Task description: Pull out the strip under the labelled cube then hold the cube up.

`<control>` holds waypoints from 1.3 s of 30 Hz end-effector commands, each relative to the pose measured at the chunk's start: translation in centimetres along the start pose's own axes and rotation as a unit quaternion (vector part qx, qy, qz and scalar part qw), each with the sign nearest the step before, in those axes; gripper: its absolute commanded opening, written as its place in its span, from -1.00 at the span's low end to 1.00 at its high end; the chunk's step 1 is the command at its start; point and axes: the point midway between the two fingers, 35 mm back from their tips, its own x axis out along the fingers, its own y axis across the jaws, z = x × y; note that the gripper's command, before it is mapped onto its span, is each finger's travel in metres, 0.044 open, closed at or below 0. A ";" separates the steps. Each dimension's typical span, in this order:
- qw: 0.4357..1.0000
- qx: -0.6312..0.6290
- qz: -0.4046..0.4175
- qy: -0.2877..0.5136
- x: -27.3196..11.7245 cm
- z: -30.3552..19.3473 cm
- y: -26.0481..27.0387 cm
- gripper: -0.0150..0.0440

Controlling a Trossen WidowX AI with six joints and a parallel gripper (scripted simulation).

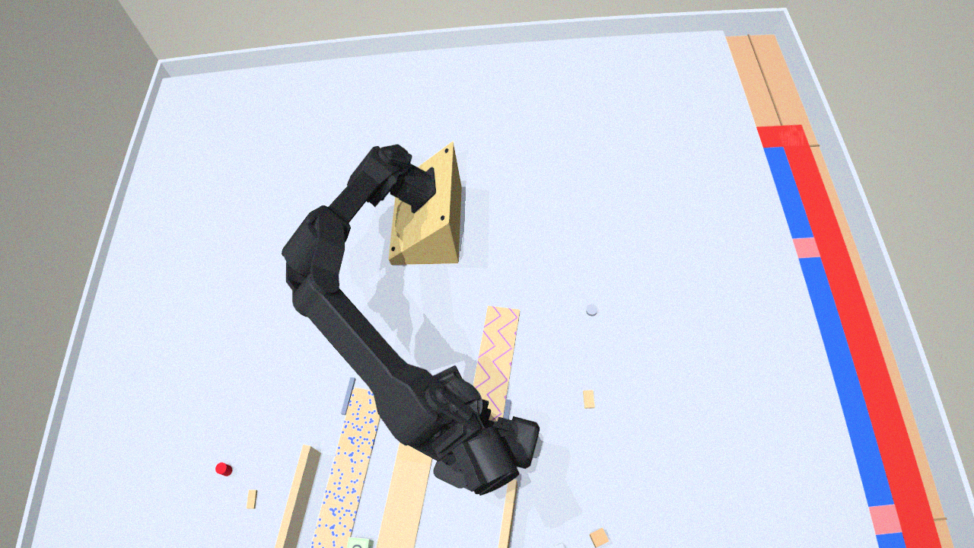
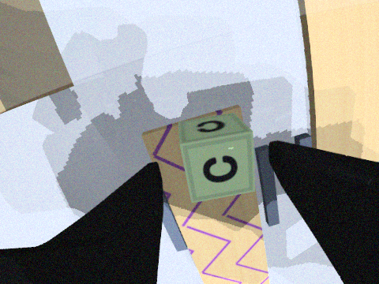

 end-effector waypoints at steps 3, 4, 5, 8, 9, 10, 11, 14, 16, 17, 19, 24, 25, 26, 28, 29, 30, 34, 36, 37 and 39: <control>1.000 -0.003 -0.002 -0.001 1.0 -0.1 -0.1 0.36; 1.000 -0.003 -0.002 -0.001 1.2 -0.1 -0.1 0.36; 1.000 -0.003 -0.002 -0.001 1.3 -0.1 -0.1 0.36; 1.000 -0.003 -0.002 -0.001 1.8 -0.1 -0.1 0.36; 1.000 -0.003 -0.002 -0.001 1.9 -0.1 -0.1 0.36; 1.000 -0.003 -0.002 -0.001 1.9 -0.1 -0.1 0.36; 1.000 -0.003 -0.002 -0.001 1.9 -0.1 -0.1 0.36; 1.000 0.000 -0.001 0.001 1.7 -0.1 -0.1 0.09; 1.000 0.000 -0.001 0.001 1.7 -0.1 -0.1 -0.02; 1.000 0.000 -0.001 0.001 1.7 -0.1 -0.1 -0.04; 1.000 0.000 -0.001 0.001 1.7 -0.1 -0.1 -0.09; 1.000 0.000 -0.001 0.001 1.7 -0.1 -0.1 -0.34; 1.000 0.000 -0.001 0.001 1.7 -0.1 -0.2 -0.42; 1.000 0.000 -0.001 0.001 1.5 -0.3 -0.2 -0.49; 1.000 -0.001 -0.001 0.001 1.0 -0.8 -0.5 -0.49; 1.000 -0.001 -0.001 0.001 0.7 -1.1 -0.6 -0.49; 1.000 -0.001 -0.001 0.001 0.4 -1.4 -0.7 -0.49; 1.000 -0.002 -0.001 0.001 -0.6 -2.7 -1.4 -0.49; 1.000 -0.003 -0.001 0.001 -1.1 -3.3 -1.7 -0.49; 1.000 -0.003 -0.001 0.001 -1.3 -3.6 -1.8 -0.49; 1.000 -0.004 -0.002 0.001 -1.8 -4.3 -2.2 -0.49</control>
